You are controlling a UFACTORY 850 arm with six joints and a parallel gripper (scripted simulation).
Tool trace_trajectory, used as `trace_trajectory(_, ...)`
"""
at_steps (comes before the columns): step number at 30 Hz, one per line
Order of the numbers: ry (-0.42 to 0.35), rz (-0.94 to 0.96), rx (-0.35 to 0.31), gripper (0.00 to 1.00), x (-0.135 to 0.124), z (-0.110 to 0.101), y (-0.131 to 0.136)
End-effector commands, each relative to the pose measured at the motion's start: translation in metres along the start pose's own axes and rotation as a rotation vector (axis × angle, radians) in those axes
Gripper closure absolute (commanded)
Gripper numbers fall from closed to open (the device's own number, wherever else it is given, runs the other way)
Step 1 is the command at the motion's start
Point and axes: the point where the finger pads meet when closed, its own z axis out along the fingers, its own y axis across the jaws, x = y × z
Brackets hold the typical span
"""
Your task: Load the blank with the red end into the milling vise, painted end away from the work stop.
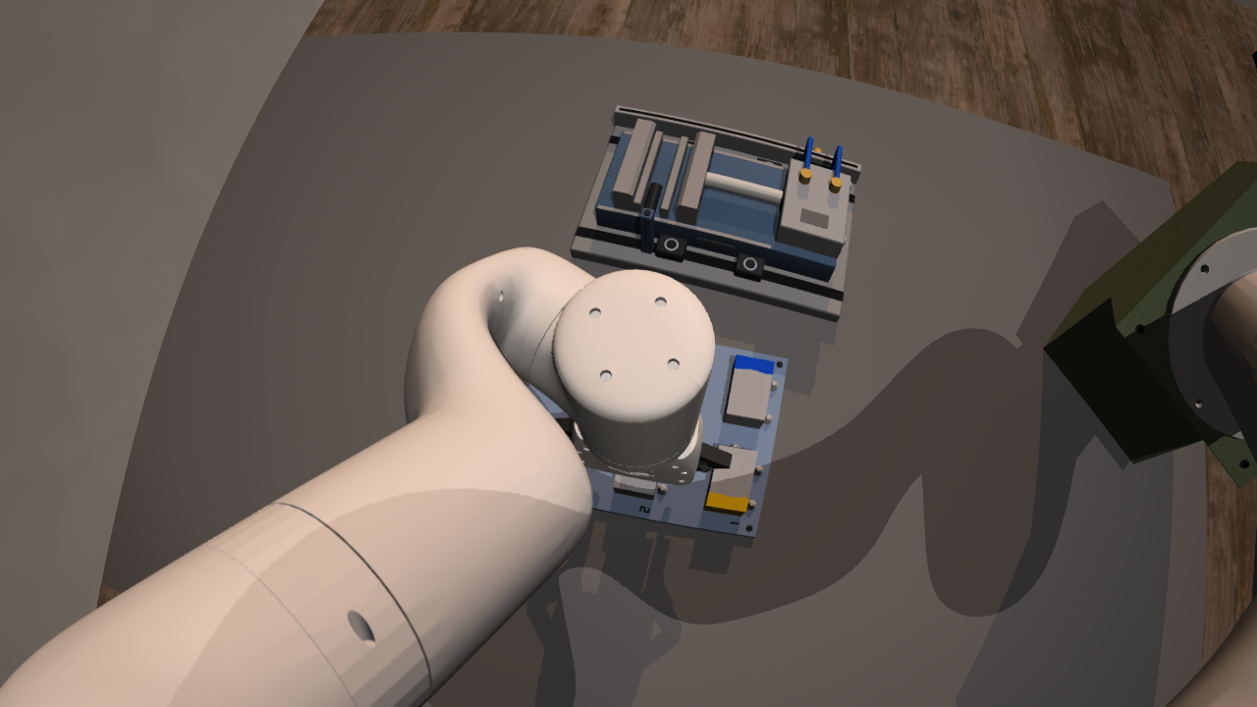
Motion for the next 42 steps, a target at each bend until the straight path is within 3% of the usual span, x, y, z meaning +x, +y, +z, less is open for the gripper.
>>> trace_trajectory(1,0.000,0.000,0.001,0.27,0.0000,-0.0007,-0.0004)
trace_trajectory(42,0.000,0.000,0.001,0.27,0.0000,-0.0038,-0.0005)
